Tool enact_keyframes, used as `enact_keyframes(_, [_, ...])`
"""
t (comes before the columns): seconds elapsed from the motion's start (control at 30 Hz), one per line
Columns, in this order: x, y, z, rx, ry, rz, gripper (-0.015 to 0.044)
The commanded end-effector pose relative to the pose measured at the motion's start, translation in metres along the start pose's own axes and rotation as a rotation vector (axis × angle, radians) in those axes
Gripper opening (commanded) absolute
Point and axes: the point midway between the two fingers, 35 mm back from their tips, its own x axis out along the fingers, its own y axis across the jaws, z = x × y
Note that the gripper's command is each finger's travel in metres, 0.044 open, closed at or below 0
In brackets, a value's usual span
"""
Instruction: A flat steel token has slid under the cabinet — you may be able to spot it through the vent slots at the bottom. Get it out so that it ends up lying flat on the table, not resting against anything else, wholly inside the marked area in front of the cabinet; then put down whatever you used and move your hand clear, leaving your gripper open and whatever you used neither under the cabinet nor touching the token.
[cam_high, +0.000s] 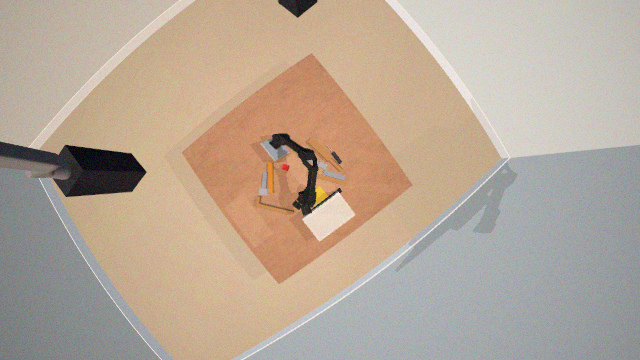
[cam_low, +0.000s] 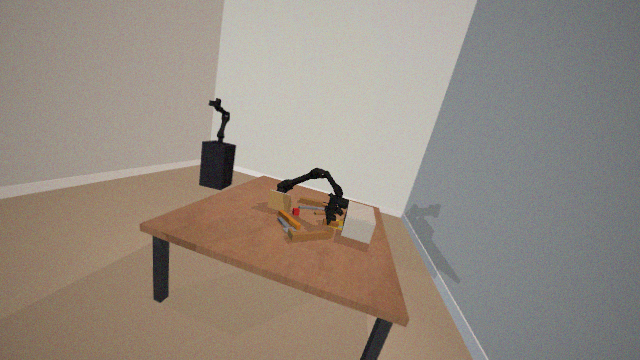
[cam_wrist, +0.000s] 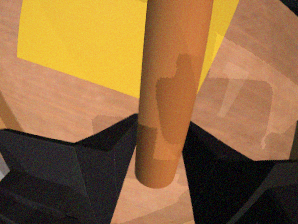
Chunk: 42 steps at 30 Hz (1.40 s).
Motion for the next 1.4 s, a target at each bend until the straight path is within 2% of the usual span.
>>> enact_keyframes(0.0, [0.001, 0.003, 0.000, 0.000, -0.005, 0.008, 0.0000])
enact_keyframes(1.37, [0.001, 0.001, -0.037, 0.001, -0.003, 0.008, 0.0000])
